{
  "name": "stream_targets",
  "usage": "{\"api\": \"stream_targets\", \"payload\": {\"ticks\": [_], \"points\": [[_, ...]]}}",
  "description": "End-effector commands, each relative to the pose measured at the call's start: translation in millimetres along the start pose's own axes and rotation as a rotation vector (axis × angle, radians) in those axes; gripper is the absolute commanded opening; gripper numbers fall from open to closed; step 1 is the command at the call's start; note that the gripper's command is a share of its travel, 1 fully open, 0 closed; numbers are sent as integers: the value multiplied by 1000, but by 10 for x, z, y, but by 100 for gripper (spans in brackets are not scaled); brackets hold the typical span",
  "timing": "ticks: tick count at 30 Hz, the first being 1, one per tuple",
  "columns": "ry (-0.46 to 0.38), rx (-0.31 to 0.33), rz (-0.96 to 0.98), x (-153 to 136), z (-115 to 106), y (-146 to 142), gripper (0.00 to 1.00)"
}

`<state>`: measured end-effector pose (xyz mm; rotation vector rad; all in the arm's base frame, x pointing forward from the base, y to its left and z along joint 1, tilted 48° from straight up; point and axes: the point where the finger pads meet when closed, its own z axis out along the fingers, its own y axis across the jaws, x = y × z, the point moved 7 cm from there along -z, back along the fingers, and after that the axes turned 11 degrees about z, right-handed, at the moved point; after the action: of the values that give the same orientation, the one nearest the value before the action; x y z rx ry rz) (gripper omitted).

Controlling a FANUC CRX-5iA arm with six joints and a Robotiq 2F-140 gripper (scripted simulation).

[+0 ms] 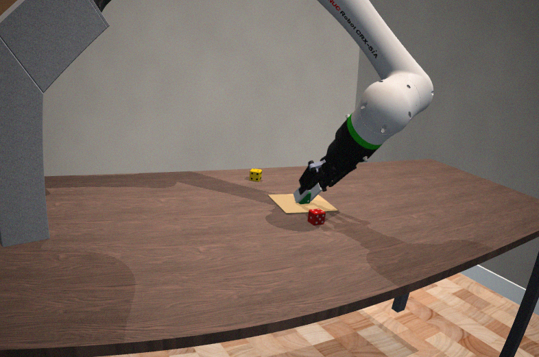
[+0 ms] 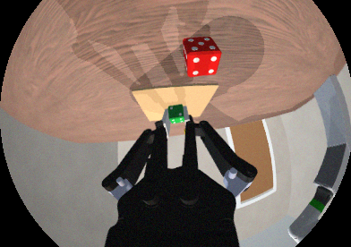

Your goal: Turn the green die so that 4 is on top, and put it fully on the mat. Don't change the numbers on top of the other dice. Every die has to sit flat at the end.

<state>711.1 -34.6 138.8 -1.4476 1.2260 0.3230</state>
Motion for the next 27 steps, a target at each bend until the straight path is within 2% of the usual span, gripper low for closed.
{"api": "stream_targets", "payload": {"ticks": [1, 11, 27], "points": [[0, 0, 0, 0, -2, -1, 24], [0, 0, 0, 0, -2, -1, 24], [0, 0, 0, 0, -2, -1, 35]]}}
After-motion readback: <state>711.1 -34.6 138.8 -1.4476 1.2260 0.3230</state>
